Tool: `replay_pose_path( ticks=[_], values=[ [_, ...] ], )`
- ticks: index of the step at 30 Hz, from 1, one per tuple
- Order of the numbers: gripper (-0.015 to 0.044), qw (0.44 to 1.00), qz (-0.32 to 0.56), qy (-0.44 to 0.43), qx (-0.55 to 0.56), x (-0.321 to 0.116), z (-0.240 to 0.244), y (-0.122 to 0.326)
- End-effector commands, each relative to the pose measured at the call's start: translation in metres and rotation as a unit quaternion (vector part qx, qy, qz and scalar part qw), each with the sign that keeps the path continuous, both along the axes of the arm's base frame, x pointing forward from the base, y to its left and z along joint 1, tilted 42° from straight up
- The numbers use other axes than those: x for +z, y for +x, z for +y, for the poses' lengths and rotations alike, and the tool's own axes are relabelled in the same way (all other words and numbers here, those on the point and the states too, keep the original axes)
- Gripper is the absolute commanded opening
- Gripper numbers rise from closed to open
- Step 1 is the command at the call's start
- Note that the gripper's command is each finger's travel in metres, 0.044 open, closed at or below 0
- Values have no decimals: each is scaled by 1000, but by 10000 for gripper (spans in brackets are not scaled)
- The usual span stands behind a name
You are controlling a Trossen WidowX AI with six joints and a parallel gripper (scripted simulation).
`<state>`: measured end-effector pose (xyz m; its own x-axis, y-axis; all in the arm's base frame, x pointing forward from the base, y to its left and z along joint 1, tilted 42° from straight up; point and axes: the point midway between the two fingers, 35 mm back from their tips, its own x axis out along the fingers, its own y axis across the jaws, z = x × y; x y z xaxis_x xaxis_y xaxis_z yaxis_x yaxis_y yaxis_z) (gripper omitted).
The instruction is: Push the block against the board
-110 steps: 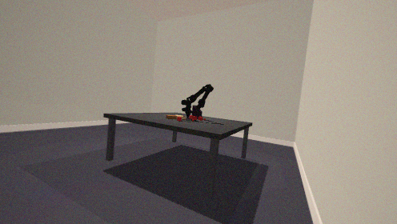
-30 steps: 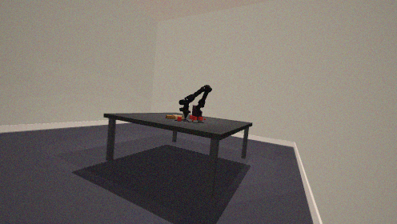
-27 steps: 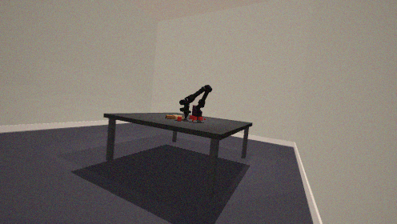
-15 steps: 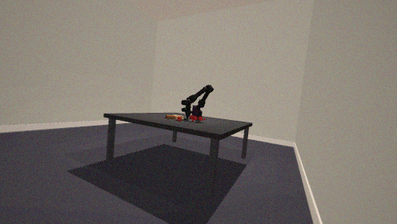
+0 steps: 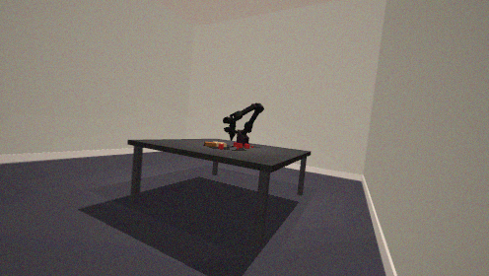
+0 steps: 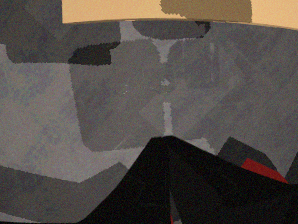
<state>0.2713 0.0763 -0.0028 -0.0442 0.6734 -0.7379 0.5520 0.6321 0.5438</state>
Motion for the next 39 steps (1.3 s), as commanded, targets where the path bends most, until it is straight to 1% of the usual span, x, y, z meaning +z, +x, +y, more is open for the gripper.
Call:
replay_pose_path(
  ticks=[1,9,17,25,37,39],
  values=[
    [0,1000,-20,-2,20,-6,-8,3],
    [0,987,-110,-4,120,-29,-37,11],
    [0,956,-195,-1,219,-53,-67,13],
    [0,908,-277,5,315,-78,-95,10],
    [0,812,-386,21,438,-115,-132,-3],
    [0,812,-386,21,438,-115,-132,-3]
  ],
)
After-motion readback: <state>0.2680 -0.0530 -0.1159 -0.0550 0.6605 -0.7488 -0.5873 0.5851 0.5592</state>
